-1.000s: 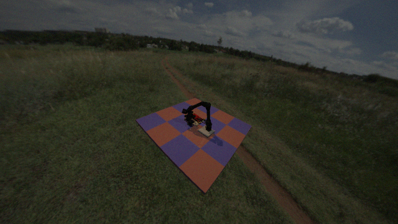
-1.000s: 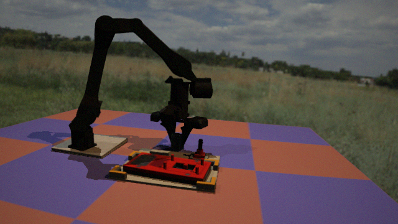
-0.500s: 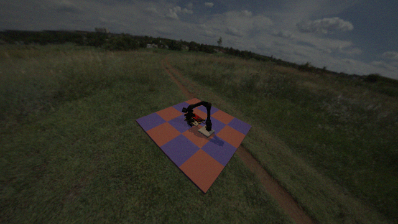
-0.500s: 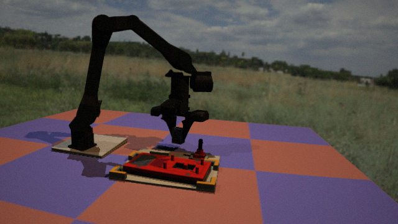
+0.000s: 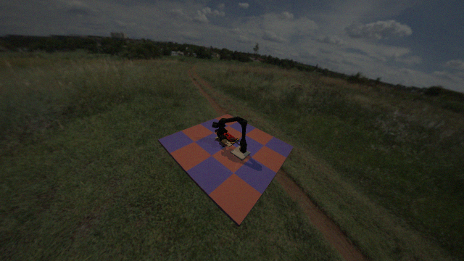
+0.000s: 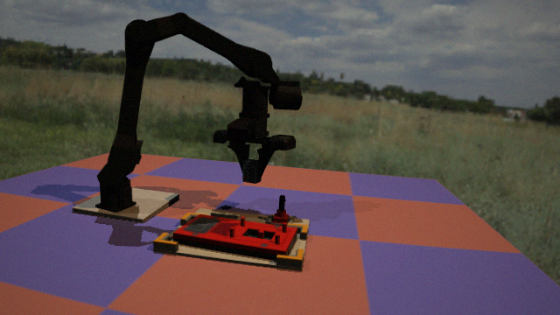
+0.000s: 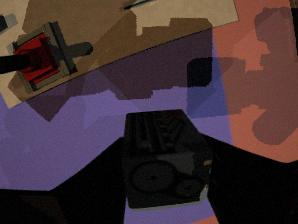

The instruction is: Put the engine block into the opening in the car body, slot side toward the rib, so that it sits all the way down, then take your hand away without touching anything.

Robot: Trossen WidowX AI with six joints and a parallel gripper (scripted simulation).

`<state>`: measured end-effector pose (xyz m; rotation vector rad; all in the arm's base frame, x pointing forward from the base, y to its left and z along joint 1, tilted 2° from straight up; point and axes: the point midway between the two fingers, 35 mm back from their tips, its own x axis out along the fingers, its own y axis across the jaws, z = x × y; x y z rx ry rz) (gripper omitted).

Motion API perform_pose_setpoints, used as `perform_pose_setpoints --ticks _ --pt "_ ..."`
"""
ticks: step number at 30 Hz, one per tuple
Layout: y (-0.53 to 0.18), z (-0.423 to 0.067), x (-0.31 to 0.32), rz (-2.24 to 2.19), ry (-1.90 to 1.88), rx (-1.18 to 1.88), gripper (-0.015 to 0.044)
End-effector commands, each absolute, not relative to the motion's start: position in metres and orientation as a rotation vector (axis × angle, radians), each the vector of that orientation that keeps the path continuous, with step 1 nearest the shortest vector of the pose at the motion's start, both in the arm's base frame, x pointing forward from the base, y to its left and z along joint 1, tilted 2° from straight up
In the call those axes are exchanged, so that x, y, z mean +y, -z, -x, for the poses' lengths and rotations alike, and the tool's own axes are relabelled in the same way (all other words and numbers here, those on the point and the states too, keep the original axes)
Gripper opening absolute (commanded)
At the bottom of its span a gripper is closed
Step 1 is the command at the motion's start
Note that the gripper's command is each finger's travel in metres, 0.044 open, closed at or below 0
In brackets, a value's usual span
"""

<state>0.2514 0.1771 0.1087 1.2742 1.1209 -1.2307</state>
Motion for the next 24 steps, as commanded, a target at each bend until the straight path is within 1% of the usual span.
perform_pose_setpoints --ticks 1,18,24 --pt "-0.123 -0.251 0.179 -1.29 1.23 1.119 0.0" --pt "-0.174 -0.239 0.174 -1.292 1.255 1.119 0.0" --pt "-0.171 -0.239 0.174 -1.251 1.216 1.147 0.0"
